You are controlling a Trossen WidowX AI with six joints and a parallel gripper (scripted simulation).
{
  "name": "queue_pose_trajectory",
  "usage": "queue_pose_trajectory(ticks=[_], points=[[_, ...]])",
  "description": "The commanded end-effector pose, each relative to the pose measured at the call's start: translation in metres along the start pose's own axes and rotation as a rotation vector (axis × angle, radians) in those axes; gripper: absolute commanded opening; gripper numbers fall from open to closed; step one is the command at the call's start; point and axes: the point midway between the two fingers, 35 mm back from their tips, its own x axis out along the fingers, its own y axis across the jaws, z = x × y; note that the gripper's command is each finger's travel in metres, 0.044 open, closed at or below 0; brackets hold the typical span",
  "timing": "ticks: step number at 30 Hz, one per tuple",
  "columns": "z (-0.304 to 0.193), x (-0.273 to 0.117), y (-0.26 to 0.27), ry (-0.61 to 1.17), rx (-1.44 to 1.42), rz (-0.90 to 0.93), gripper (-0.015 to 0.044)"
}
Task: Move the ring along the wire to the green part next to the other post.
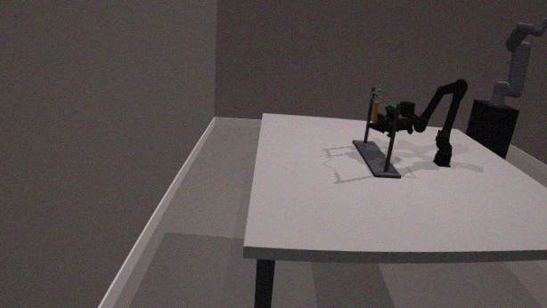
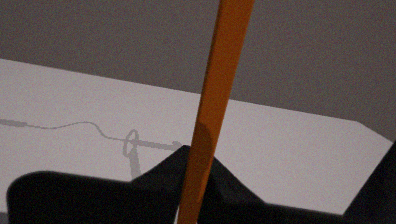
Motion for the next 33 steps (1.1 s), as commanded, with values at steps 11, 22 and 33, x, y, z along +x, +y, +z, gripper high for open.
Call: queue_pose_trajectory(ticks=[11, 22, 33], points=[[0.003, -0.02, 0.01, 0.148, -0.001, -0.011, -0.015], [0.007, -0.041, 0.022, 0.306, 0.019, -0.033, -0.015], [0.014, -0.062, 0.043, 0.477, 0.093, -0.098, -0.015]])
